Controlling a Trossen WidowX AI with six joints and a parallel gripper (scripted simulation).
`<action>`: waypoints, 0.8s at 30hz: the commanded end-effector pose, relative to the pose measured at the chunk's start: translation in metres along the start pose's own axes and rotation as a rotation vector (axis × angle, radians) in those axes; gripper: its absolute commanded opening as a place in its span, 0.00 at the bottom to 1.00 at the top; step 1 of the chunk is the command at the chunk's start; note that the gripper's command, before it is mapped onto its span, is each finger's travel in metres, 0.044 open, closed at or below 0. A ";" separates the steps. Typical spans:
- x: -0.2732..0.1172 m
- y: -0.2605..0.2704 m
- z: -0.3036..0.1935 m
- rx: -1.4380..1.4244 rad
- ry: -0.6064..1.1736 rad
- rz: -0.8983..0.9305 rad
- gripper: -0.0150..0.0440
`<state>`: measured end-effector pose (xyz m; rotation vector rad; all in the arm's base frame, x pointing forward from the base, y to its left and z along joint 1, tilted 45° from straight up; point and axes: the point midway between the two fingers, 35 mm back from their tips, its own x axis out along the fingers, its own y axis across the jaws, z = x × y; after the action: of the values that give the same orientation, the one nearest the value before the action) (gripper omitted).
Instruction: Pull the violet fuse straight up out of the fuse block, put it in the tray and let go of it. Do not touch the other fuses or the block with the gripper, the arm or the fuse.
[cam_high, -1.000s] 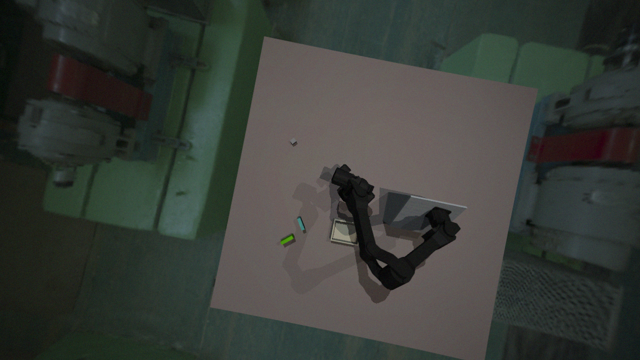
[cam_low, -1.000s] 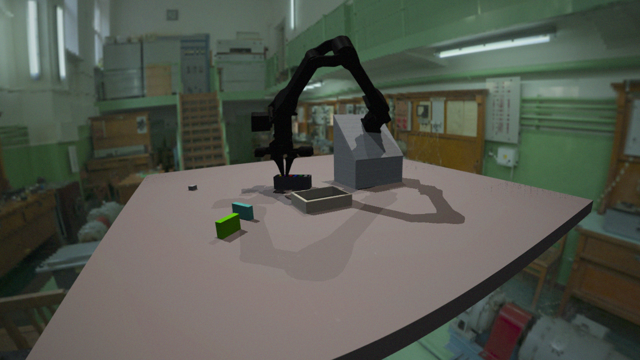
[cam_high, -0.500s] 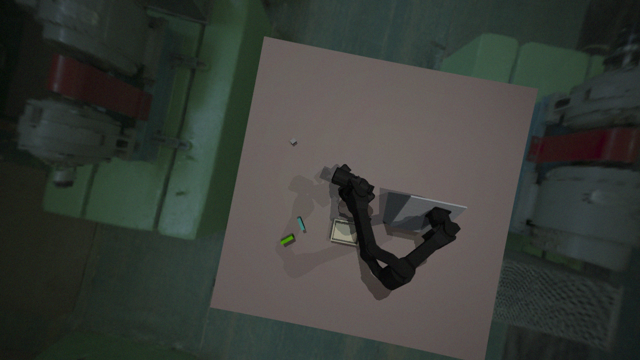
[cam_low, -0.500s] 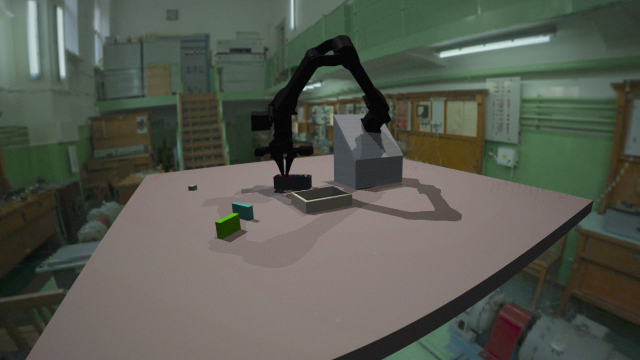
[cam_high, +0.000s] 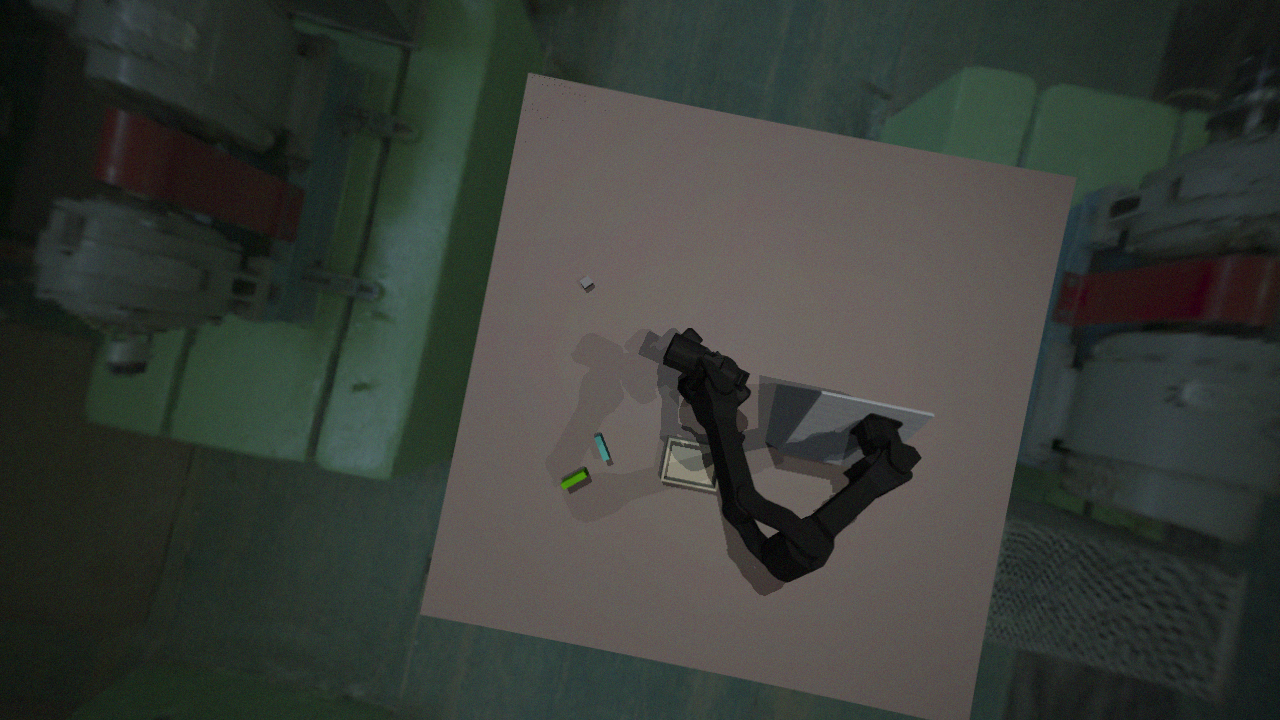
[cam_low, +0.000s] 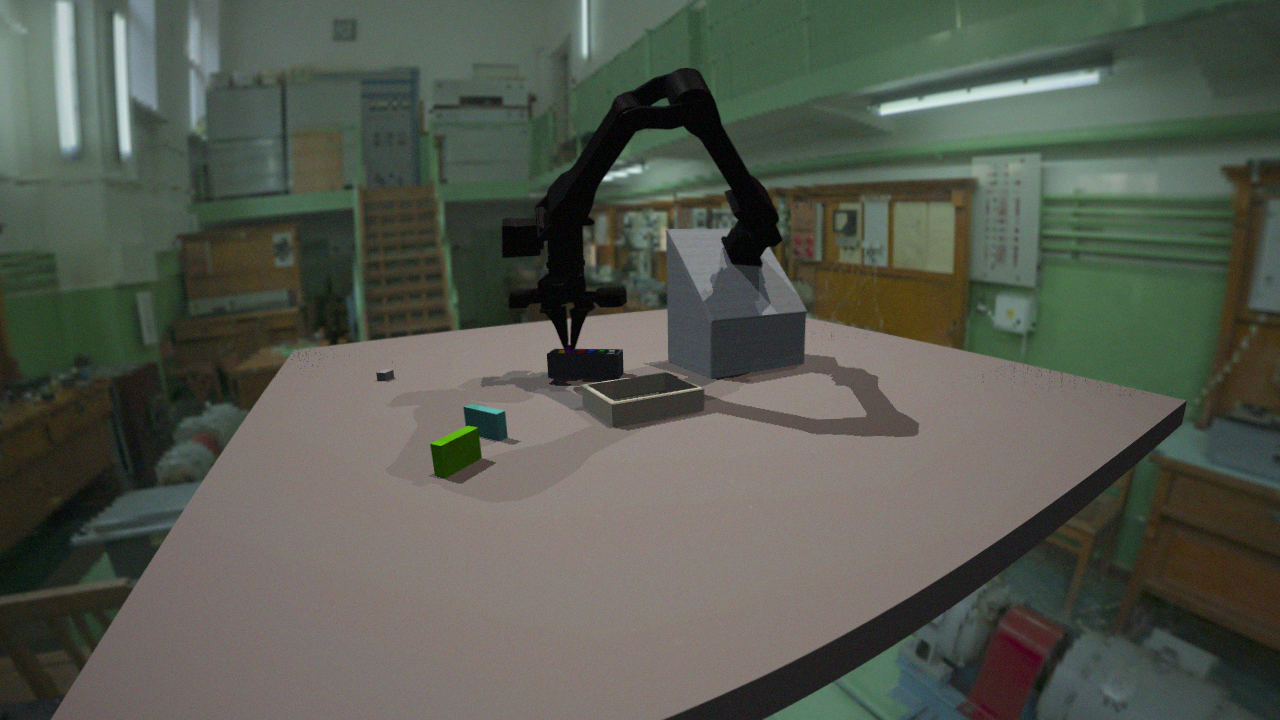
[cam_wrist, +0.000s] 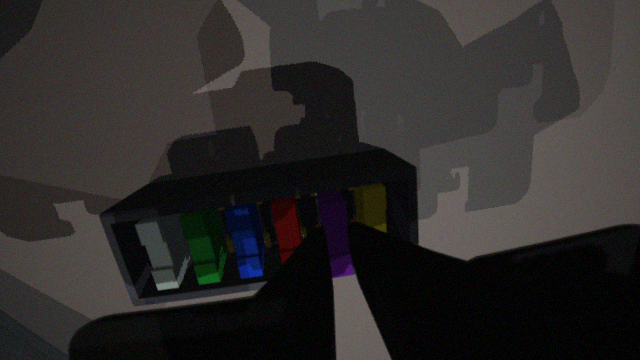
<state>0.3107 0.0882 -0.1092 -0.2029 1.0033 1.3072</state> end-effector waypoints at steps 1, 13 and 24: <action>-0.003 0.000 0.000 -0.003 0.002 -0.002 0.25; -0.009 -0.001 0.000 -0.003 0.002 -0.002 0.25; -0.014 -0.001 0.000 -0.002 0.002 -0.002 0.25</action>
<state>0.3119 0.0797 -0.1007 -0.2018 1.0030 1.3064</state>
